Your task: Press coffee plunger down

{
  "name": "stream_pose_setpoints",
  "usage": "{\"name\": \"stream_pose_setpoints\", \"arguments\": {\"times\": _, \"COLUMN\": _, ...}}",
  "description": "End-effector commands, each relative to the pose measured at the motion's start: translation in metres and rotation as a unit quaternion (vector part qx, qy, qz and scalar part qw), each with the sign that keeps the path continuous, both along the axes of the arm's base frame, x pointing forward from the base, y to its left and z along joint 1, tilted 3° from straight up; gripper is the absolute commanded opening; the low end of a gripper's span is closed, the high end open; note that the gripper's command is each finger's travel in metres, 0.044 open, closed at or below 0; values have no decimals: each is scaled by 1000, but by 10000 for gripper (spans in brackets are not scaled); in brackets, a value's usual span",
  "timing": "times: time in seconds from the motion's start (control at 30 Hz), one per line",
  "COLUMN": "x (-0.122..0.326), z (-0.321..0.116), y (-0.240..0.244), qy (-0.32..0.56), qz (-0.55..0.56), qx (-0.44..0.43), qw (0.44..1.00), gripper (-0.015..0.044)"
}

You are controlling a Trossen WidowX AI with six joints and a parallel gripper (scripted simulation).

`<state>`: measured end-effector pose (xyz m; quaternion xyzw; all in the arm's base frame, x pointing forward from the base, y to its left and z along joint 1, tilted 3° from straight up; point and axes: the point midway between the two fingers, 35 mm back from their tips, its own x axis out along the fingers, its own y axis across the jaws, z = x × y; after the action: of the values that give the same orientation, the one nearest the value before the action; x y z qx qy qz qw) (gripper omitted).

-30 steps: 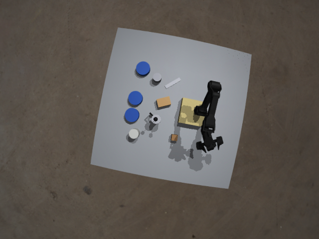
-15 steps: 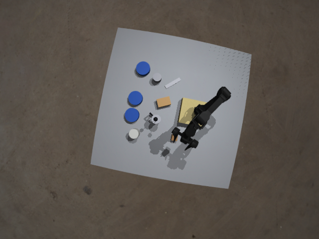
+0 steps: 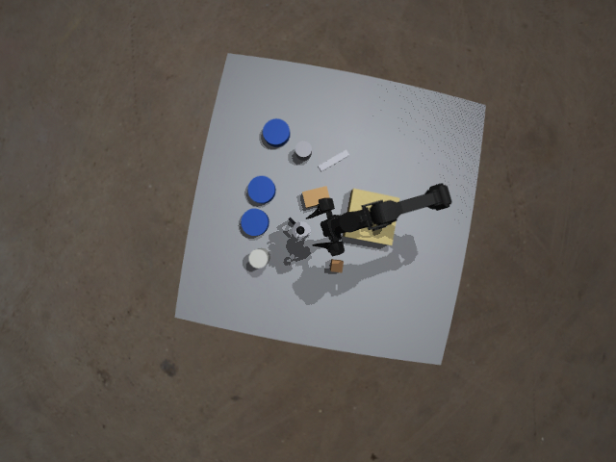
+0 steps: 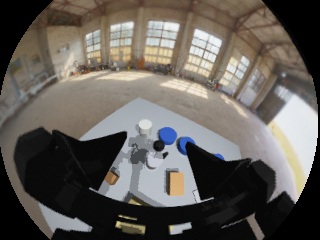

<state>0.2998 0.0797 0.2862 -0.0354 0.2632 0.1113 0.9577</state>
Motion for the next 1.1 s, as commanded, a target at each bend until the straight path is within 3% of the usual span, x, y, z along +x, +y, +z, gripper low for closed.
{"name": "stream_pose_setpoints", "arguments": {"times": 0.0, "x": 5, "z": -13, "y": -12, "qy": 4, "qz": -23, "qx": -11, "qw": 1000, "gripper": 440}}
{"name": "stream_pose_setpoints", "arguments": {"times": 0.2, "x": 3, "z": -58, "y": -13, "qy": 4, "qz": -19, "qx": -11, "qw": 1000, "gripper": 440}}
{"name": "stream_pose_setpoints", "arguments": {"times": 1.07, "x": 32, "z": -76, "y": -6, "qy": 3, "qz": -18, "qx": -11, "qw": 1000, "gripper": 440}}
